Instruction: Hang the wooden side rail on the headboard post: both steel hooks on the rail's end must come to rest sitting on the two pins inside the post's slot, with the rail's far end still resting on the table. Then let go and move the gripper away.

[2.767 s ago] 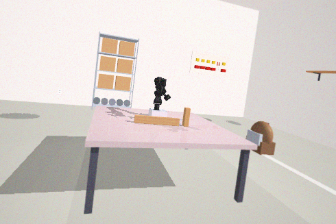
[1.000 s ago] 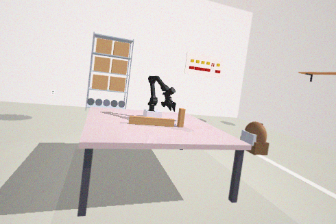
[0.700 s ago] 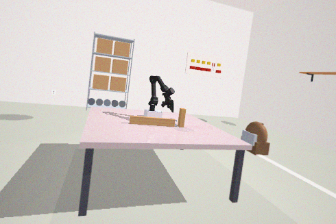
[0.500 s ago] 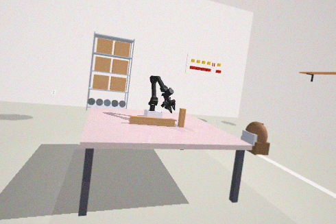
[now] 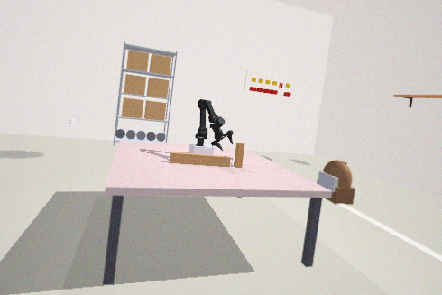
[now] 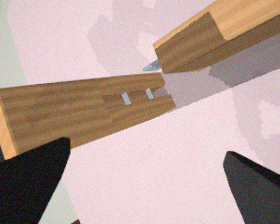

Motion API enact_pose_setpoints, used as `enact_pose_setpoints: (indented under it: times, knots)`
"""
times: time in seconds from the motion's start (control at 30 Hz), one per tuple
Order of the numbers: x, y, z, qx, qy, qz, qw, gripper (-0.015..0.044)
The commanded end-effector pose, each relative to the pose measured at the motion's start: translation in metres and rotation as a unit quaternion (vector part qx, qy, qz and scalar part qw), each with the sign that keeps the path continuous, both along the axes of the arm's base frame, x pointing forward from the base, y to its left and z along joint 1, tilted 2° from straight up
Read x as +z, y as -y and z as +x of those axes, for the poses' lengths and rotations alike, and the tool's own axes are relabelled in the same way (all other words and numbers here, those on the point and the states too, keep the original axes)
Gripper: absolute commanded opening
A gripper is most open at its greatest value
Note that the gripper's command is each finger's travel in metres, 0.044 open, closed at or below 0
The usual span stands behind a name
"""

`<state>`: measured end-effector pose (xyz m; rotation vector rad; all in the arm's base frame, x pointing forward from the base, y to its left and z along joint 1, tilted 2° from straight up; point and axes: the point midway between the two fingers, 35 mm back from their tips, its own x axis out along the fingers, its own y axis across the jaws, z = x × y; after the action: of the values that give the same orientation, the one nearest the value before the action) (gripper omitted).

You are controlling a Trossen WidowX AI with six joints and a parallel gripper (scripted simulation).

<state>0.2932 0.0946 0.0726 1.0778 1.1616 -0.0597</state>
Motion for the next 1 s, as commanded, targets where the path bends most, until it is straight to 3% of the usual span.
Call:
enact_pose_setpoints:
  times: [0.0, 0.37, 0.6, 0.87, 0.97]
  knots:
    - [-0.002, 0.002, 0.000, 0.073, 0.045, -0.026, 0.996, 0.0440]
    - [-0.001, 0.011, 0.005, 0.288, 0.210, -0.116, 0.927, 0.0440]
    - [0.000, 0.017, 0.007, 0.402, 0.319, -0.176, 0.840, 0.0440]
    - [0.003, 0.025, 0.009, 0.500, 0.433, -0.247, 0.708, 0.0440]
    - [0.003, 0.025, 0.009, 0.507, 0.442, -0.253, 0.695, 0.0440]
